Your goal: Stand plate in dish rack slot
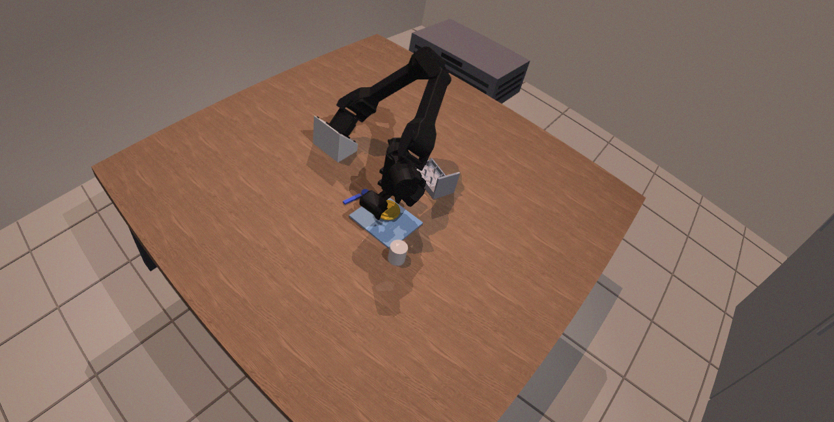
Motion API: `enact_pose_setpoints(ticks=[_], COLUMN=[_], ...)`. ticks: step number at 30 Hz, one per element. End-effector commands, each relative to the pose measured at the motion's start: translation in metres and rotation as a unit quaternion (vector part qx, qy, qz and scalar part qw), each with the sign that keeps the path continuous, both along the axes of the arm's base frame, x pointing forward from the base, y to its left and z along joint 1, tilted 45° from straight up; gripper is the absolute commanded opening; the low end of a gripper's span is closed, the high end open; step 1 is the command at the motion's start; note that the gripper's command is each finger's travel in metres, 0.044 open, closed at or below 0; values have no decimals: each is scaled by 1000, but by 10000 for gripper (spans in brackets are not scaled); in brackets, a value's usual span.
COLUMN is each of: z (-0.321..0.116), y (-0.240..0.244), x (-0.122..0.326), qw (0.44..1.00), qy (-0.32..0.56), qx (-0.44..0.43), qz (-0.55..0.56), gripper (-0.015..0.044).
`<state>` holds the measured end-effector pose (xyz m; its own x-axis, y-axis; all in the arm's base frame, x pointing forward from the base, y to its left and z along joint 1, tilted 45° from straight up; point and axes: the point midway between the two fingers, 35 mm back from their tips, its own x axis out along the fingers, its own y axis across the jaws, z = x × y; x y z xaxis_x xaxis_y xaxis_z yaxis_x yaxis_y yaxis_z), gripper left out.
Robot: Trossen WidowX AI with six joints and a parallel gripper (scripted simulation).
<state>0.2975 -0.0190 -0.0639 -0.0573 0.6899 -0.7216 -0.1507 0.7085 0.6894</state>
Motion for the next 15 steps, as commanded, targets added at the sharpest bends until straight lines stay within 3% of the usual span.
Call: enact_pose_setpoints(ticks=[1, 15], z=[-7, -7], y=[8, 8], x=[-4, -4], qw=[1000, 1000], qy=[8, 8], qx=[6, 6], qz=[-1, -1], gripper=[400, 362])
